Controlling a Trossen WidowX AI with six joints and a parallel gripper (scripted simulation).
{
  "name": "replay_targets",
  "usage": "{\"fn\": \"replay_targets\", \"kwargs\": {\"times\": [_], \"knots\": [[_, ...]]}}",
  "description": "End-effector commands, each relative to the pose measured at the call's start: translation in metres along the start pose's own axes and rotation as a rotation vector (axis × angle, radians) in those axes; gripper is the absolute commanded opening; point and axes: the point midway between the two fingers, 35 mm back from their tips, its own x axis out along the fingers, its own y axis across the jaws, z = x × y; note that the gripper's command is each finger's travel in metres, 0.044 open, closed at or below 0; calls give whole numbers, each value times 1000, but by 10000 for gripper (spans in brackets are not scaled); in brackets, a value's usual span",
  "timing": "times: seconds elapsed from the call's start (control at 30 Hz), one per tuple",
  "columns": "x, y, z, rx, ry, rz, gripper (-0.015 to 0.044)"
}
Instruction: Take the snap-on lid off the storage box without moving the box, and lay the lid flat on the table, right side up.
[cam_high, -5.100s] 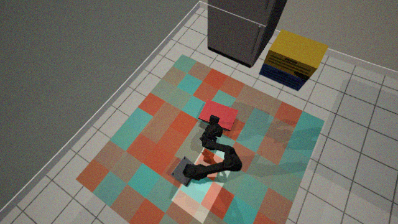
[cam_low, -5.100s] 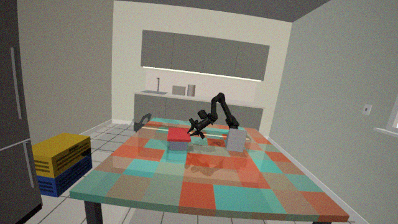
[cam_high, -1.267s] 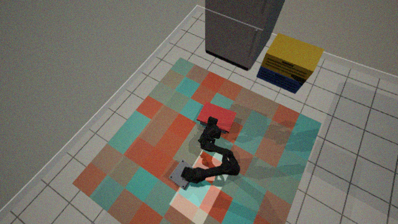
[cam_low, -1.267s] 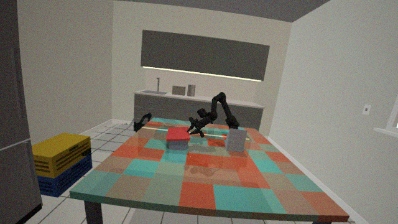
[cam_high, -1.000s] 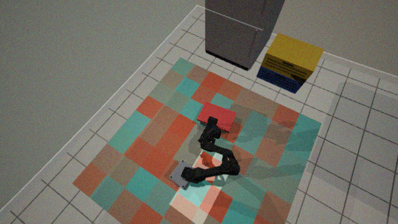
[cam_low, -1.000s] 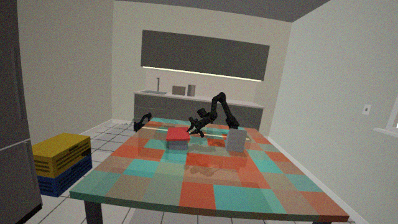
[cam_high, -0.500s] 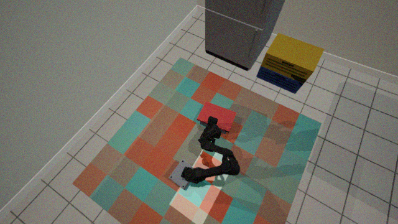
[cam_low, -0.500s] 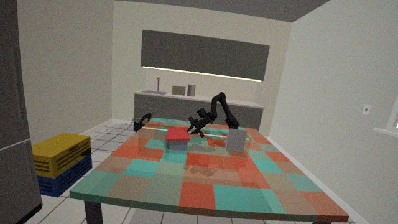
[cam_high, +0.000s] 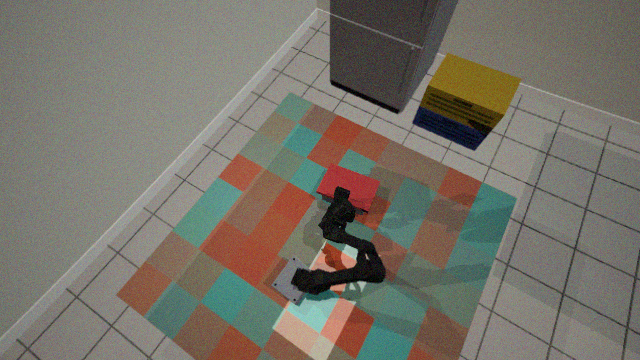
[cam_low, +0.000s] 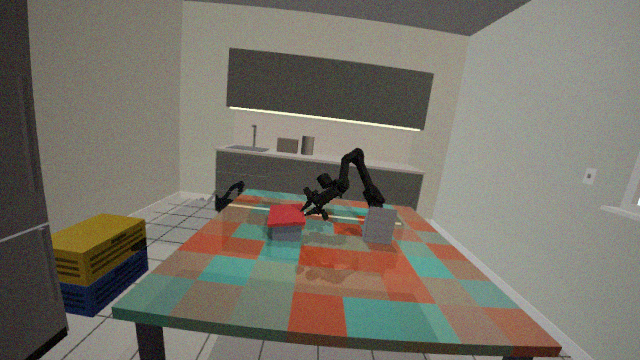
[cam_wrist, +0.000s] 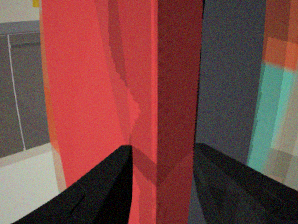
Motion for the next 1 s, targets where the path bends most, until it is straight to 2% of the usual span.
{"fn": "replay_targets", "kwargs": {"times": [0.0, 0.97], "knots": [[-4, 8, 0, 2, -2, 11, 0], [-21, 44, 0, 4, -1, 12, 0]]}}
